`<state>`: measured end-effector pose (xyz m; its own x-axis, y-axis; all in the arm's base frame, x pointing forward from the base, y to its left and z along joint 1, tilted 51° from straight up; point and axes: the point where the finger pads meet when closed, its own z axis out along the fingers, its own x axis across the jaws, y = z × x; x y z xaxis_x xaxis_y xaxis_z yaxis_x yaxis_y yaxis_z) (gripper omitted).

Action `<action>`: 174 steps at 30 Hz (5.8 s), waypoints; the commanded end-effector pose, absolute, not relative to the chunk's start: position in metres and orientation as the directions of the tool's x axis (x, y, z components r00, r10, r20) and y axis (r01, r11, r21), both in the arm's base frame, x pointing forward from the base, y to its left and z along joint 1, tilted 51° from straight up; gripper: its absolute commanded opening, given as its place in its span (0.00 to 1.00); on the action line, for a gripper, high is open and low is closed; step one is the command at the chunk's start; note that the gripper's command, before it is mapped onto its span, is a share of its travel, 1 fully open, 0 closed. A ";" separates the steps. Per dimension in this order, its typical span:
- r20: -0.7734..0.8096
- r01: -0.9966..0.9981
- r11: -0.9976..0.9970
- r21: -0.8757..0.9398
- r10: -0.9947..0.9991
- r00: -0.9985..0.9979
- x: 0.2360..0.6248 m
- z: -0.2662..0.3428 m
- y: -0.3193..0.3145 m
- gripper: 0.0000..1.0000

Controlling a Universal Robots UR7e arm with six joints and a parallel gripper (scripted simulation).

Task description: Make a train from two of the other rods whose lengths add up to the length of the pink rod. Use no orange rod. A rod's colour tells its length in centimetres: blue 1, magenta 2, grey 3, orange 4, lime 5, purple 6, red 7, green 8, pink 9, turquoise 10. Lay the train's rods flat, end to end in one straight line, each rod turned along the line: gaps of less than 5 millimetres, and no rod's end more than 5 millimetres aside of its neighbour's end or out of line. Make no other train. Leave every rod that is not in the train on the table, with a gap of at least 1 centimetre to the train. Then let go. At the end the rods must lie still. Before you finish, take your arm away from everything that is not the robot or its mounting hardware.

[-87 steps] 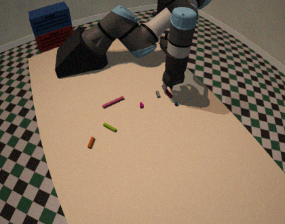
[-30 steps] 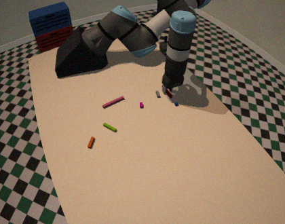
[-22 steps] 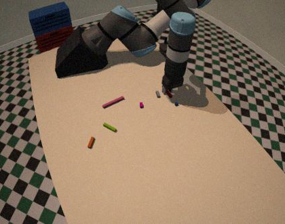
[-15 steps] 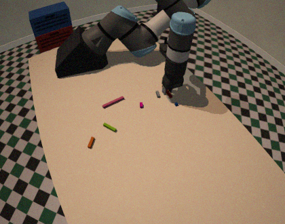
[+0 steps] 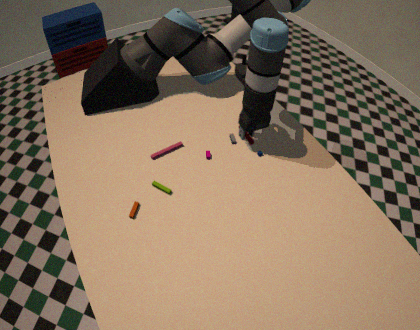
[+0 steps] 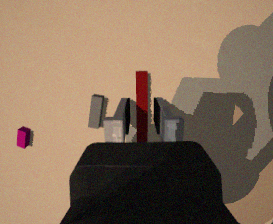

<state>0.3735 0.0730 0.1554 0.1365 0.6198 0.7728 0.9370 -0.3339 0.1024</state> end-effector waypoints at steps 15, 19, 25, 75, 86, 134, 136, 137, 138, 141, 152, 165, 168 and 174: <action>0.774 0.937 -0.335 0.100 0.618 0.138 0.374 0.155 0.073 0.24; 0.774 0.937 -0.335 0.100 0.618 0.138 0.374 0.155 0.073 0.24; 0.774 0.937 -0.335 0.100 0.618 0.138 0.374 0.155 0.073 0.24; 0.771 0.936 -0.335 0.105 0.622 0.136 0.347 0.208 0.013 0.24; 0.772 0.936 -0.336 0.104 0.621 0.137 0.342 0.219 0.000 0.24; 0.764 0.843 -0.516 -0.151 0.480 0.430 0.391 0.116 -0.111 0.24; 0.765 0.843 -0.516 -0.151 0.480 0.430 0.390 0.116 -0.111 0.24; 0.765 0.843 -0.516 -0.151 0.480 0.430 0.390 0.116 -0.111 0.24; 0.765 0.843 -0.516 -0.151 0.480 0.430 0.390 0.116 -0.111 0.24; 0.766 0.844 -0.514 -0.154 0.478 0.431 0.391 0.113 -0.107 0.24; 0.766 0.844 -0.514 -0.156 0.476 0.432 0.399 0.097 -0.089 0.24; 0.766 0.843 -0.514 -0.156 0.476 0.432 0.416 0.065 -0.052 0.24; 0.766 0.843 -0.514 -0.156 0.476 0.432 0.416 0.063 -0.051 0.24; 0.766 0.843 -0.514 -0.156 0.476 0.432 0.418 0.060 -0.046 0.24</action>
<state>0.4168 -0.0495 0.0628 0.4306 0.4780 0.7656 0.8447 -0.5122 -0.1554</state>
